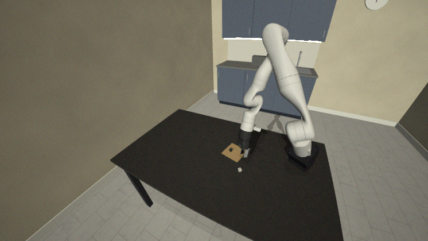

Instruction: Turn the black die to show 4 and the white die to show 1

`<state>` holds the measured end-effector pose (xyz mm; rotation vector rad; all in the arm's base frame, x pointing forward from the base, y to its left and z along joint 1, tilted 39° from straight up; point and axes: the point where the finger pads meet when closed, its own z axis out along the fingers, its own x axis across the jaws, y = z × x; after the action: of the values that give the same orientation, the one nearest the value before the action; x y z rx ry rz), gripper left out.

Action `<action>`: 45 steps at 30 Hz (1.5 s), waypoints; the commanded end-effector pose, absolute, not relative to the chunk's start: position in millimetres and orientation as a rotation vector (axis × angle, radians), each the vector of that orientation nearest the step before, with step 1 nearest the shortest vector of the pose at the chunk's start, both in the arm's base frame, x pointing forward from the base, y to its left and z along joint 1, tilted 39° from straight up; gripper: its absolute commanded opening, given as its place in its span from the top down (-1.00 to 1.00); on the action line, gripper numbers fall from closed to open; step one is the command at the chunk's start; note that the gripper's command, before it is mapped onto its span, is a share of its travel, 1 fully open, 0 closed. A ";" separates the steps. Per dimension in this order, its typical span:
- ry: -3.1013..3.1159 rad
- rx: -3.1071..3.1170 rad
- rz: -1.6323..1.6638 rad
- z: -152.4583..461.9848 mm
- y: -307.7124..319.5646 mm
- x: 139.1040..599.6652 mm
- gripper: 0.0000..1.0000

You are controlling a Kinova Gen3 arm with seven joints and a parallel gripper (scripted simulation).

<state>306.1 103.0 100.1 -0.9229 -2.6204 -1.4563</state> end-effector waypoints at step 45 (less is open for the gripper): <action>-2.915 -0.926 -1.089 128.1 144.3 310.2 -1.00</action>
<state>312.6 135.4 135.0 -0.9337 -2.9365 -1.0803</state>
